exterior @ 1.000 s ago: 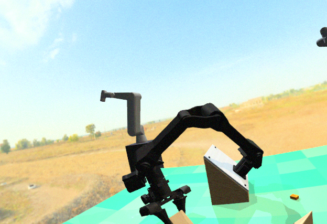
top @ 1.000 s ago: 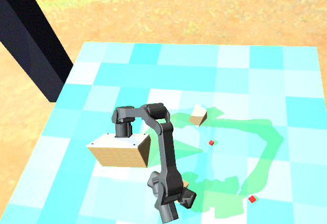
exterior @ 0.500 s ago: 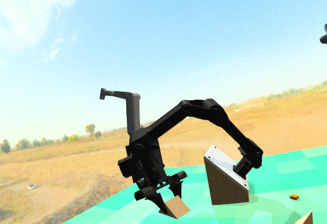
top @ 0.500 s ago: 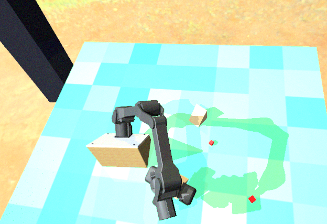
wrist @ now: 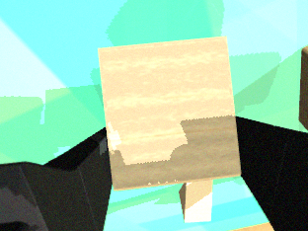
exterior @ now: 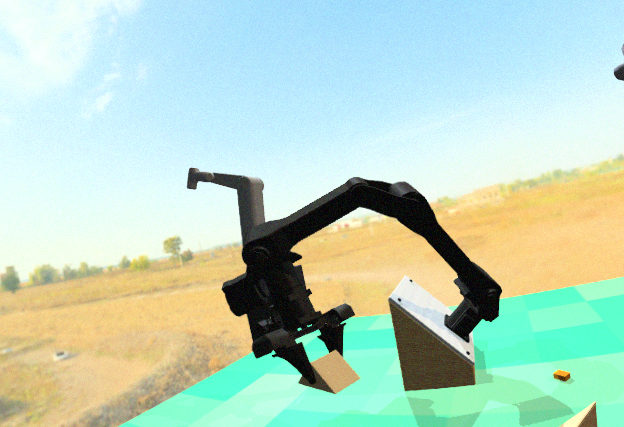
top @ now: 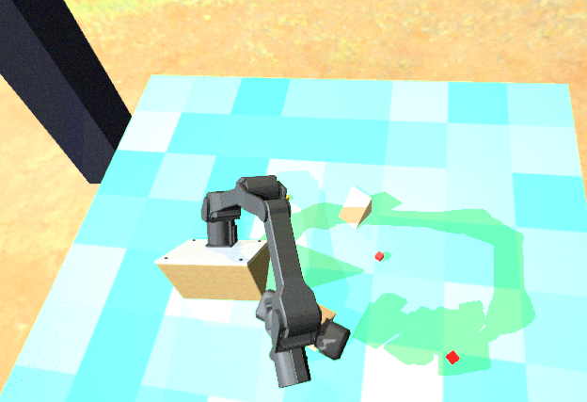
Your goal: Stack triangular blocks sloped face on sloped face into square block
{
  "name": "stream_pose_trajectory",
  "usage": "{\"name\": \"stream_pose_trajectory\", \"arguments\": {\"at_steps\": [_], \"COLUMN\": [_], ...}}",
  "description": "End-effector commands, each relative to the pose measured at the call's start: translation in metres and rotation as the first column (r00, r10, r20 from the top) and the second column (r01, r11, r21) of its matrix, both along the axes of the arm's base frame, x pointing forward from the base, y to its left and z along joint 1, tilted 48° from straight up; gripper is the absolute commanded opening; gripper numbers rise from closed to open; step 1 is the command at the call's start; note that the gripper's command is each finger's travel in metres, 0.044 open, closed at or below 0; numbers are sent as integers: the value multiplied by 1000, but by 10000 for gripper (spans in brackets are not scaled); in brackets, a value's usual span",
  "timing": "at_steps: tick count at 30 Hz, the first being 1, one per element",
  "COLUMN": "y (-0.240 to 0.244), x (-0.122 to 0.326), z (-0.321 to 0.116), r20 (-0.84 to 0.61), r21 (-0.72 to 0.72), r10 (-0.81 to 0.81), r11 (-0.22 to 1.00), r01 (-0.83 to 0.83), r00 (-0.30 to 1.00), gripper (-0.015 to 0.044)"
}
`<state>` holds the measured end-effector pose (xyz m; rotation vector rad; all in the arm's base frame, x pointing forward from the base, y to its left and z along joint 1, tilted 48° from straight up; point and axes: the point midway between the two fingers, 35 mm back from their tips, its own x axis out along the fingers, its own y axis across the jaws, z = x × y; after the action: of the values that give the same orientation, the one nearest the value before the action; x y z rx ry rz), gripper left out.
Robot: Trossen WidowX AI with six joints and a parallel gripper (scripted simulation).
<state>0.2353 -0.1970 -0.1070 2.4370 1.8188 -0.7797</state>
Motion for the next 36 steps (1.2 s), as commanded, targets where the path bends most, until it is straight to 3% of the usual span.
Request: {"name": "stream_pose_trajectory", "arguments": {"at_steps": [1,17,36], "y": [0,0,1], "x": [0,0,0], "z": [0,0,1], "r20": [65,513,798], "r21": [-17,-197,-466], "r10": [26,255,510], "r11": [1000,964,860], "r01": [-25,-176,-208], "r00": [998,819,320], "gripper": [0,0,0]}}
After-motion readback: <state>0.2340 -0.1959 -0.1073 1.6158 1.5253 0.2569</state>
